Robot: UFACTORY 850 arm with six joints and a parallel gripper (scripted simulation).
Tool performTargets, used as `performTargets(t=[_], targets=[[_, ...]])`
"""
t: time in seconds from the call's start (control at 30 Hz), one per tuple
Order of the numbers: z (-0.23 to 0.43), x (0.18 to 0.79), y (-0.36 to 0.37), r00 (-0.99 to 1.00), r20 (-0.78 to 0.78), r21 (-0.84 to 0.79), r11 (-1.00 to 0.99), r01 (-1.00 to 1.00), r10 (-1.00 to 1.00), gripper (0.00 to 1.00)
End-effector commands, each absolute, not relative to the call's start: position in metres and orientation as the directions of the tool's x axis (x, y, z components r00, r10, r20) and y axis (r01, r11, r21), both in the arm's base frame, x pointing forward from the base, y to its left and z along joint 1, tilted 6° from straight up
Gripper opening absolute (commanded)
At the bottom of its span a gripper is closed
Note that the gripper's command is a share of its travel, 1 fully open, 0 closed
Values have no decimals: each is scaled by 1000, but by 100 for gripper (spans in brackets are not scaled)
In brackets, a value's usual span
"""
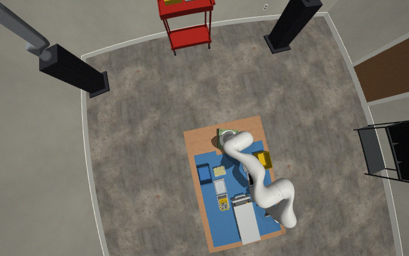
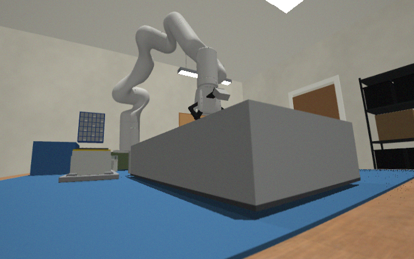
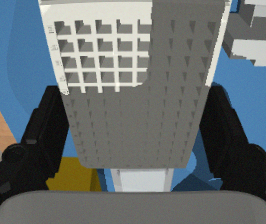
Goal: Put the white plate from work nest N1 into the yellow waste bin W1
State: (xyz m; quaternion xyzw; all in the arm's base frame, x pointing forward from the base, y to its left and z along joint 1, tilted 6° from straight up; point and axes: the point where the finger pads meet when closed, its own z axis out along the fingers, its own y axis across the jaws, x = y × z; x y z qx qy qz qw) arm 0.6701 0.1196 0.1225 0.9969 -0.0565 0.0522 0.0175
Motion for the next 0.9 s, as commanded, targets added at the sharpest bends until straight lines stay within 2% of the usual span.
performTargets(t=[0.0,0.87], targets=[[124,671,120,988,108,28,-993,-115,-111,0],[117,617,148,989,108,29,-994,-104,-101,0]])
